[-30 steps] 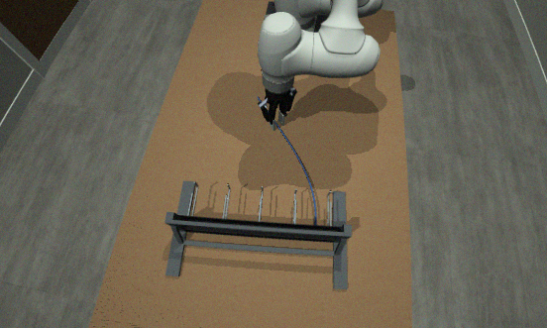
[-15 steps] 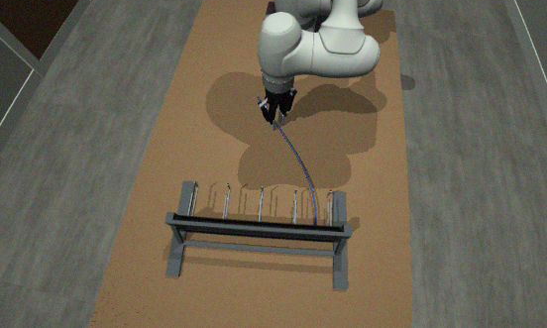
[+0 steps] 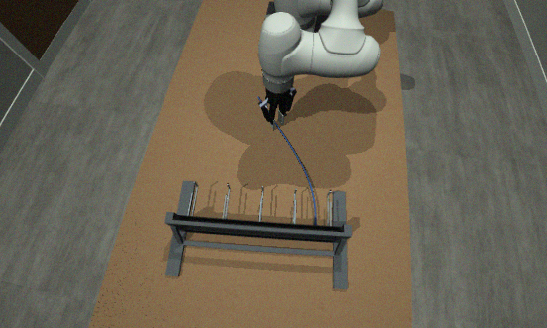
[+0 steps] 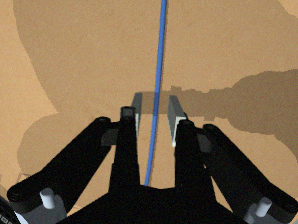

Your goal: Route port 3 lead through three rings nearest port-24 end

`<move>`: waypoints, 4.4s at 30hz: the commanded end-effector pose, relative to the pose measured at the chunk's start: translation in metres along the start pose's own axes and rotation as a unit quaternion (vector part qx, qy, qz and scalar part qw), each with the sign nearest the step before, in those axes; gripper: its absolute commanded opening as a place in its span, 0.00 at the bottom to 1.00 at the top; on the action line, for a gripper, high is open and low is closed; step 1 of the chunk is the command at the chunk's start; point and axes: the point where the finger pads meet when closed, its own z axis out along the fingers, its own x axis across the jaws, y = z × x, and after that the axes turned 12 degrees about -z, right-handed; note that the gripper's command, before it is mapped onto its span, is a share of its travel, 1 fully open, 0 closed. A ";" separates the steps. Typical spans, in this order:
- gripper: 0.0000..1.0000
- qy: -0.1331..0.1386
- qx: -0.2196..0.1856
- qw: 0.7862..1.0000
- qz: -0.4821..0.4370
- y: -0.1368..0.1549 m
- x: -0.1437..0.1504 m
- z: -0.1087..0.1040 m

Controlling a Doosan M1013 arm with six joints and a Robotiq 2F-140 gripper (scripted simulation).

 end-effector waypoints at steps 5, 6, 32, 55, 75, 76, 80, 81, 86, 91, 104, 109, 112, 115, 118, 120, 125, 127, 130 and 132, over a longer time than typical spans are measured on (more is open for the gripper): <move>0.20 0.002 0.003 1.000 0.001 -0.005 0.002 0.003; 0.20 0.002 0.003 1.000 0.001 -0.005 0.002 0.003; 0.00 0.002 0.003 1.000 0.001 -0.005 0.002 0.003; 0.00 0.002 0.003 1.000 0.001 -0.005 0.002 0.003; 0.00 0.002 0.003 1.000 0.001 -0.005 0.002 0.003; 0.00 0.002 0.003 1.000 0.001 -0.005 0.002 0.003; 0.00 0.002 0.003 1.000 0.001 -0.005 0.002 0.003; 0.00 0.002 0.003 1.000 0.001 -0.005 0.002 0.003; 0.00 0.002 0.003 1.000 0.001 -0.005 0.002 0.002; 0.00 0.002 0.003 1.000 0.001 -0.005 0.002 0.000; 0.00 0.002 0.003 1.000 0.001 -0.005 0.002 -0.010; 0.00 0.002 0.003 1.000 0.001 -0.005 0.002 -0.017; 0.00 0.002 0.003 1.000 0.001 -0.005 0.002 -0.020; 0.00 0.002 0.003 1.000 0.001 -0.005 0.002 -0.022; 0.00 0.002 0.003 1.000 0.001 -0.005 0.002 -0.025; 0.00 0.002 0.003 1.000 0.001 -0.005 0.002 -0.027; 0.00 0.002 0.003 1.000 0.001 -0.004 0.002 -0.032; 0.00 0.002 0.003 1.000 0.001 -0.004 0.002 -0.033; 0.00 0.002 0.003 1.000 0.001 -0.004 0.002 -0.035; 0.00 0.002 0.003 1.000 0.001 -0.004 0.002 -0.035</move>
